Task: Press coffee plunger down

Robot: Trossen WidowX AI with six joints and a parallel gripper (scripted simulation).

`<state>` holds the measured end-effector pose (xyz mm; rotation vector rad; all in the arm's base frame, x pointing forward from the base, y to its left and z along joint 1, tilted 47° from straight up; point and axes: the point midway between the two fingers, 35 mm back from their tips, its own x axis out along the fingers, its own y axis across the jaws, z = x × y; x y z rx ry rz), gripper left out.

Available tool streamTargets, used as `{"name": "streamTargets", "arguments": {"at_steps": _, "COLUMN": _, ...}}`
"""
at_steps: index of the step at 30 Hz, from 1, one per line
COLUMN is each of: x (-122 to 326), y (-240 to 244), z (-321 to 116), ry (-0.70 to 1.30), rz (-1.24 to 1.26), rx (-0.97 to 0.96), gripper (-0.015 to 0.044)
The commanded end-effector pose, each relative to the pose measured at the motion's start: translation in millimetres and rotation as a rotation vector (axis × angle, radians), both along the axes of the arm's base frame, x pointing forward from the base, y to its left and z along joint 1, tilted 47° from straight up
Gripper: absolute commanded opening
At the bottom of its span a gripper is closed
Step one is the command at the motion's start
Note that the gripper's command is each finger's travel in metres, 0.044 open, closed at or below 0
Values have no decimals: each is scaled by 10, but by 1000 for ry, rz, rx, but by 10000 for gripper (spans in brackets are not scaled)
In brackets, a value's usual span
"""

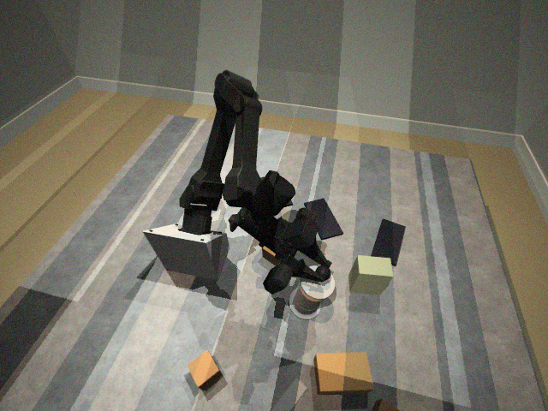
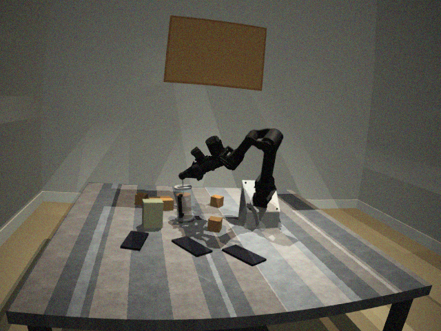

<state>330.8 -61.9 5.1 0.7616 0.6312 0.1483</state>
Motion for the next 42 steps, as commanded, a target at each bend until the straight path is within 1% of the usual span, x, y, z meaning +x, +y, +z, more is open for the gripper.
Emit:
{"name": "streamTargets", "arguments": {"at_steps": 1, "x": -44, "y": 135, "z": -128, "ry": 43, "rz": 19, "rx": 29, "gripper": 127}}
{"name": "streamTargets", "arguments": {"at_steps": 42, "x": 21, "y": 73, "z": -107, "ry": 29, "rz": 12, "rx": 17, "gripper": 127}}
